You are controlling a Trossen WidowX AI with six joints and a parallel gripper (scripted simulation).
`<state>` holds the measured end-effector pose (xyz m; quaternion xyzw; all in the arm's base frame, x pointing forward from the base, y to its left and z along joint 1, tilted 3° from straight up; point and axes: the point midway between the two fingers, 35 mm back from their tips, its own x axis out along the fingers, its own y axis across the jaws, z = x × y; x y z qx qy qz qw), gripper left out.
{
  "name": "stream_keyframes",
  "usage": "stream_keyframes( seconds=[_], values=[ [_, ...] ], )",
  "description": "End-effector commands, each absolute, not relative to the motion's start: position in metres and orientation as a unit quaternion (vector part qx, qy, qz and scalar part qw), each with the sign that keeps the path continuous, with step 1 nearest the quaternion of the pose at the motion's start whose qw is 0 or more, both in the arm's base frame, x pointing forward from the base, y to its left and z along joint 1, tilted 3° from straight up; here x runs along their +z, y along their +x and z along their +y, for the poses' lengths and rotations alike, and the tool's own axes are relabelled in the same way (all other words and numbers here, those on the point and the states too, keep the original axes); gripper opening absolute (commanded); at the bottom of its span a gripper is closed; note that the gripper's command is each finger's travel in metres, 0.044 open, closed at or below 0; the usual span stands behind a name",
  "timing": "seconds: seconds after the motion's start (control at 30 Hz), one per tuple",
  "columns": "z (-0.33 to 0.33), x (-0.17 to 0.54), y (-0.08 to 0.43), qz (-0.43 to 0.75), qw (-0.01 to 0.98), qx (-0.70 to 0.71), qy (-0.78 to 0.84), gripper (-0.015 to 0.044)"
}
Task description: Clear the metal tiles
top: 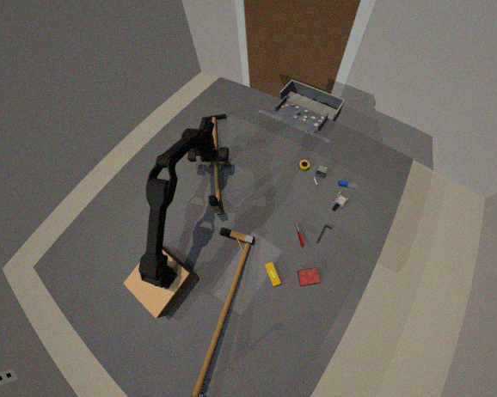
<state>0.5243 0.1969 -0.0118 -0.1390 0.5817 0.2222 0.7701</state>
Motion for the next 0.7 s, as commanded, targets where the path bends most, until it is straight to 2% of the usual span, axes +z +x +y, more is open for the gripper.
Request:
stream_keyframes(
  seconds=[0.0,0.67],
  values=[
    [0.19,-0.019,0.526,0.587,0.767,0.219,-0.141,0.0],
    [0.175,-0.02,0.538,0.585,0.768,0.219,-0.142,0.0]
  ],
)
